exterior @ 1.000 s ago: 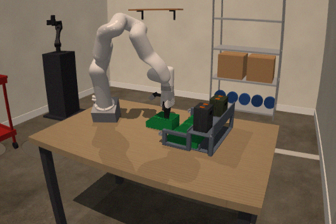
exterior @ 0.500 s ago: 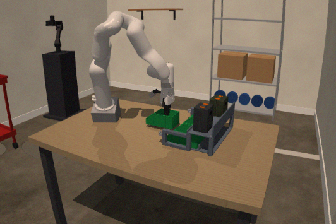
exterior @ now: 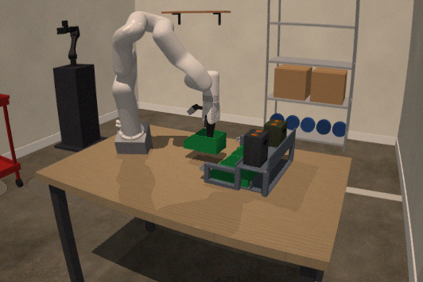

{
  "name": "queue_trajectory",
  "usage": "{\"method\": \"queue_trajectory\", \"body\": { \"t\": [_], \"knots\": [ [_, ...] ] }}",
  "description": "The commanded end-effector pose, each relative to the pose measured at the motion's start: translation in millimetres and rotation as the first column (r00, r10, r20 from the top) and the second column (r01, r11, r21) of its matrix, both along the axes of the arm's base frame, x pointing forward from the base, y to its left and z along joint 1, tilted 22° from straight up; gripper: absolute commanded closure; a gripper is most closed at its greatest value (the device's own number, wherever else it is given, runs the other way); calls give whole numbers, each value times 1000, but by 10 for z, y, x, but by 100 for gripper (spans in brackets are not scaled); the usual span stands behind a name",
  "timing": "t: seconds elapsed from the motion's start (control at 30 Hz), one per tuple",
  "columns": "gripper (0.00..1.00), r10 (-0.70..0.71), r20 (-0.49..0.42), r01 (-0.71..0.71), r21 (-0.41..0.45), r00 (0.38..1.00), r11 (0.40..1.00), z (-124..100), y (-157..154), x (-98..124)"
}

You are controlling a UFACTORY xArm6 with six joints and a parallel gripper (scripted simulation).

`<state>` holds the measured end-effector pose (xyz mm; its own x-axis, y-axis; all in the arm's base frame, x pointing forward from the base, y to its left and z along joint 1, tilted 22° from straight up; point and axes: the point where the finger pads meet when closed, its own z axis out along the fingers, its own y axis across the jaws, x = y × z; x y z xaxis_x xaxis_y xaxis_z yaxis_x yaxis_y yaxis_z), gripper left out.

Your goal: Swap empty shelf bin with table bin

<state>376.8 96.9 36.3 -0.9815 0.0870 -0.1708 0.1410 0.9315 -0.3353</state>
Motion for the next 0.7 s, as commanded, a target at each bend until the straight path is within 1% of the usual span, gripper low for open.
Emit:
{"method": "queue_trajectory", "body": {
  "t": [0.0,0.27,0.67],
  "knots": [
    [100,0,2,0,1,1000,1000,118,46,-5],
    [100,0,3,0,1,1000,1000,234,90,-21],
    [100,0,2,0,1,1000,1000,251,96,-24]
  ]
}}
